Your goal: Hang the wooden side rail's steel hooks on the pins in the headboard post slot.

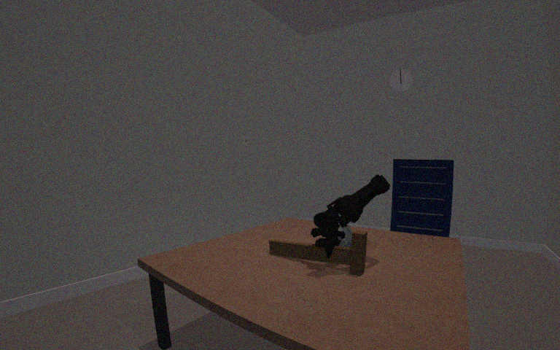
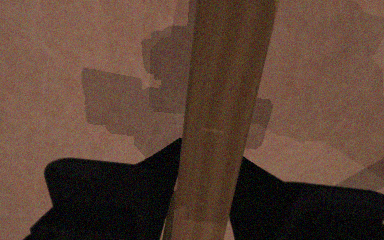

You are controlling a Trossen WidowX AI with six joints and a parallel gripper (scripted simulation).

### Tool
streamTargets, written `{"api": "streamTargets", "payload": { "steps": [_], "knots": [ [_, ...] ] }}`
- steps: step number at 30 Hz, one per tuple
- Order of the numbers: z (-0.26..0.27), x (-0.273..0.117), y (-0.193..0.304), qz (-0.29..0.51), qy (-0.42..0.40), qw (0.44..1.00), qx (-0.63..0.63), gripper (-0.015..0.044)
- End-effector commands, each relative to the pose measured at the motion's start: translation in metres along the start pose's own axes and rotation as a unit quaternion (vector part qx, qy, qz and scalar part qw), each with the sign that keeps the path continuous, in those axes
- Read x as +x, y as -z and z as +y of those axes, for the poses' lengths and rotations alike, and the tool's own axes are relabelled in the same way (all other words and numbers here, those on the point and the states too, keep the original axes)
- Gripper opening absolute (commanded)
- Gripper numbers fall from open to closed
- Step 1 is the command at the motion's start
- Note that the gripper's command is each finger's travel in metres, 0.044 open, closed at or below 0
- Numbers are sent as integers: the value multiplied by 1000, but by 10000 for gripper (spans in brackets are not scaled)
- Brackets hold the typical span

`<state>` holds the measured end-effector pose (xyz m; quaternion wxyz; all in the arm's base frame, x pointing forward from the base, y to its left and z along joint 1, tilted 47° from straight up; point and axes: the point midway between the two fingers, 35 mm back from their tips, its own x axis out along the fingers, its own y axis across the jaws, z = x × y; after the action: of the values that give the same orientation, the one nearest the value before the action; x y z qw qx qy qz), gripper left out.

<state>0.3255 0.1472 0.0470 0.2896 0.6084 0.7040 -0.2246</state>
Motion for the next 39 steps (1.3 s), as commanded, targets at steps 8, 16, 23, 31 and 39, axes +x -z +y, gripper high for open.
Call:
{"api": "streamTargets", "payload": {
  "steps": [8, 16, 23, 31, 39],
  "knots": [
    [1, 1, 1, 3, -2, 1000, 1, 0],
    [1, 2, 1, 3, -2, 1000, 1, 0],
    [1, 3, 1, 3, -2, 1000, 1, 0],
    [1, 5, 1, 3, -2, 1000, 1, 0],
    [1, 6, 1, 3, -2, 1000, 1, 0]
  ]
}}
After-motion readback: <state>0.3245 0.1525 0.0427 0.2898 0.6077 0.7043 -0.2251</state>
